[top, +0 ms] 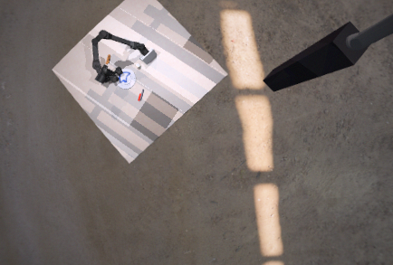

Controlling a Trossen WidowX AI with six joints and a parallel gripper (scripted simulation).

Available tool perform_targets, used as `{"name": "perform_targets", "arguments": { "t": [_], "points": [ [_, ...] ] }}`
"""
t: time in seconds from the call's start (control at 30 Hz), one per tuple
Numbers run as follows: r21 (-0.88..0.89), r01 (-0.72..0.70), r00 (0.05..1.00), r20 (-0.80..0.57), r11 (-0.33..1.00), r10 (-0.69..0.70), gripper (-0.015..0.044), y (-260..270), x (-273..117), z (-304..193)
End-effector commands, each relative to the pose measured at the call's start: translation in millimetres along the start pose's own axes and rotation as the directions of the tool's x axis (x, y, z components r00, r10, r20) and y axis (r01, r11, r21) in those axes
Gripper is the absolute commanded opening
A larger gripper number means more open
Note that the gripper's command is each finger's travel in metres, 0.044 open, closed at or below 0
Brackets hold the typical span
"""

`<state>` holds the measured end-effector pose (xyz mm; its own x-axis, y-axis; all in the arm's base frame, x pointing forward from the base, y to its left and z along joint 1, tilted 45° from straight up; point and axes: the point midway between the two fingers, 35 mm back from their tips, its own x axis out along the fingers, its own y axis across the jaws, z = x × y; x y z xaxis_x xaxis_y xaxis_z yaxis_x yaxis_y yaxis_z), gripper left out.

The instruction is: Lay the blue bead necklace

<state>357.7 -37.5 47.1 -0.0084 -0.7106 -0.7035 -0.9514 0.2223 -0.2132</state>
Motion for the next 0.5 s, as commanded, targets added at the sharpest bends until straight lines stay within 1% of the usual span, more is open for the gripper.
{"name": "perform_targets", "arguments": {
  "t": [0.0, 0.1, 0.27, 0.3, 0.47],
  "points": [
    [-0.049, -0.008, 1.000, -0.001, 0.999, 0.008, 0.0125, 1, -2, 1],
    [-0.049, -0.008, 1.000, -0.001, 0.999, 0.008, 0.0120, 1, -1, 1],
    [-0.049, -0.008, 1.000, -0.001, 0.999, 0.008, 0.0120, 1, 14, 1],
    [-0.039, -0.005, 1.000, 0.000, 0.999, 0.005, 0.0120, 0, 6, 1],
    [-0.040, -0.005, 1.000, 0.000, 0.999, 0.005, 0.0120, 0, 10, 1]
  ]
}}
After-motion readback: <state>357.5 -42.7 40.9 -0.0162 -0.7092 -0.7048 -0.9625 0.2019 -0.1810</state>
